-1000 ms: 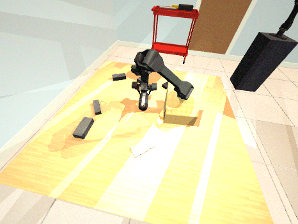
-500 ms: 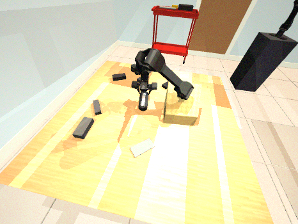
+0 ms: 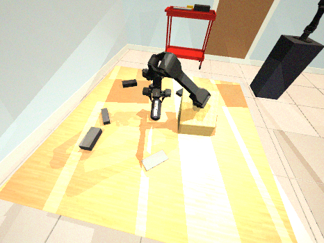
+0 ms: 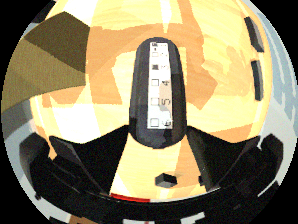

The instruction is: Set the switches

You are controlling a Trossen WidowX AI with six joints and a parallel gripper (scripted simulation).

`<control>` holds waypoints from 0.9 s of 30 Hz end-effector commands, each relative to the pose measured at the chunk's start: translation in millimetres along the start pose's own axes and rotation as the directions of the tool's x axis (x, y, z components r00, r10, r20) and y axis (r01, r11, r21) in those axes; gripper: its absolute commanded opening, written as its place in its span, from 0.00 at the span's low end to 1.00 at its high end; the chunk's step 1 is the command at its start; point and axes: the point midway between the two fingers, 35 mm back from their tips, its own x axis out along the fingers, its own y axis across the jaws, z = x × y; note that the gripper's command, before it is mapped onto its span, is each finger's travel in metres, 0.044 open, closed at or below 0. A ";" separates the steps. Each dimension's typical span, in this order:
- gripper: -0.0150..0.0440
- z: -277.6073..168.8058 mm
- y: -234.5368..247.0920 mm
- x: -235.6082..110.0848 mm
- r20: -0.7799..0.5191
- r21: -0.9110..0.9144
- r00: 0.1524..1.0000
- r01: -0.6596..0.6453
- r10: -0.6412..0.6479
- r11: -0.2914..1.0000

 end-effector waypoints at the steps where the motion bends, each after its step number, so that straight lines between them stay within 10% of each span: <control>1: 0.82 3.2 0.0 -3.0 0.002 -0.006 1.000 0.000 0.000 1.000; 27: 0.82 19.0 0.1 -16.9 0.002 -0.006 1.000 0.000 0.000 1.000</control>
